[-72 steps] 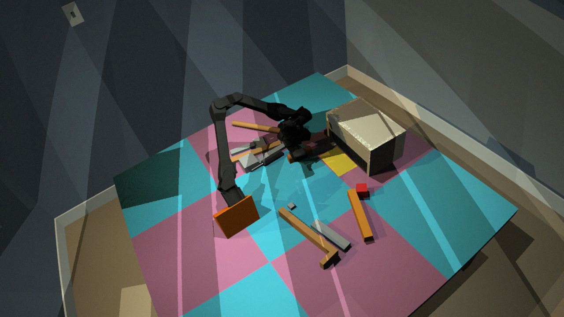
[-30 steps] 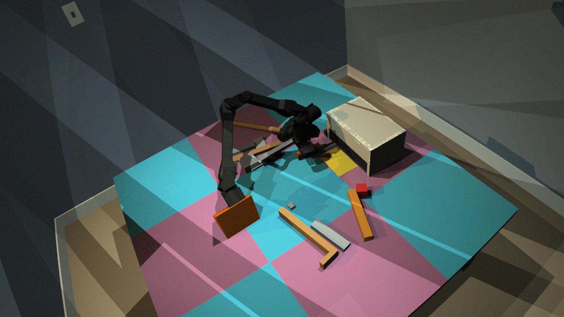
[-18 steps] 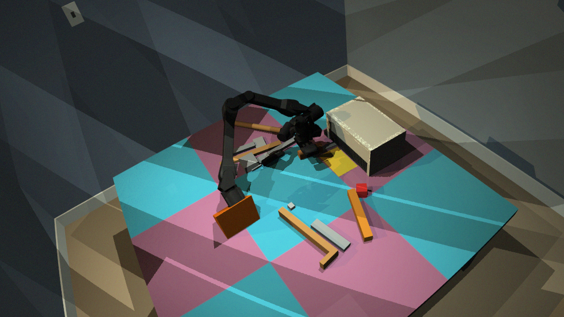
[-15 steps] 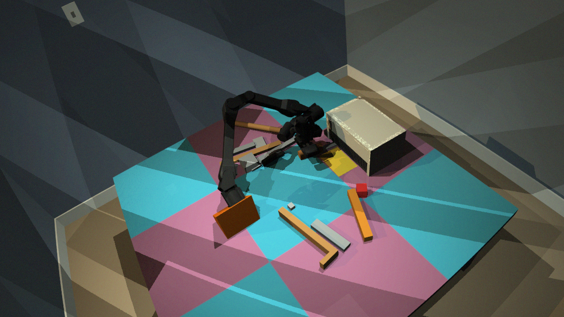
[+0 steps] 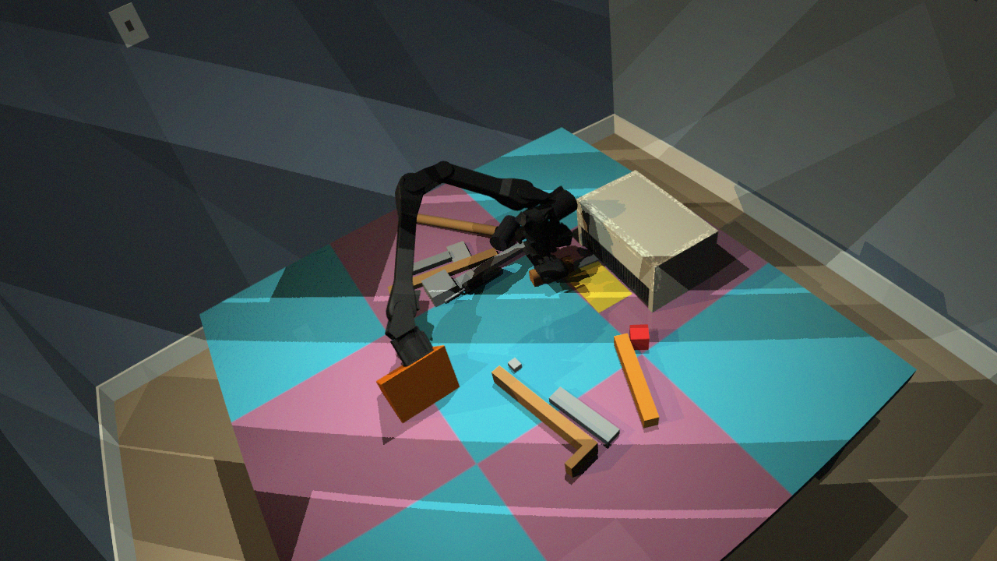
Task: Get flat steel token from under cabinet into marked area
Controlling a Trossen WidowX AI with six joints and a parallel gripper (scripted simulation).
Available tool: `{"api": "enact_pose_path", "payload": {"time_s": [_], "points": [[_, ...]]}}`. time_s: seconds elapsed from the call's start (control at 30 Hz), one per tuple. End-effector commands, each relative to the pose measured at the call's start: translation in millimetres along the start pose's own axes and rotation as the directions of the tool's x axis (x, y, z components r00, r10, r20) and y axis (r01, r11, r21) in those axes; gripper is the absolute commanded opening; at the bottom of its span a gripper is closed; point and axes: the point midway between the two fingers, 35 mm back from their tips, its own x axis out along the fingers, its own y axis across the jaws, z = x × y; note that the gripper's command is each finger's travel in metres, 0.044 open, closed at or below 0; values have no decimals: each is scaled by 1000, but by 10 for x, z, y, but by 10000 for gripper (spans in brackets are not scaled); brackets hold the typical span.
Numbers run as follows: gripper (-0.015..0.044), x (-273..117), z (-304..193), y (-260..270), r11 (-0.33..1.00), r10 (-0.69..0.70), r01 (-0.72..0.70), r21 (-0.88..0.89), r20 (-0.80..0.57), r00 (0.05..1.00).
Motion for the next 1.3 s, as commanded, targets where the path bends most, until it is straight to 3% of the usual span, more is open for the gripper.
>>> {"api": "enact_pose_path", "payload": {"time_s": [0.0,1.27], "points": [[0,9,5,-89,1000,-11,11,1,2,1000],[0,9,-124,-225,1000,-12,12,2,1,1000]]}}
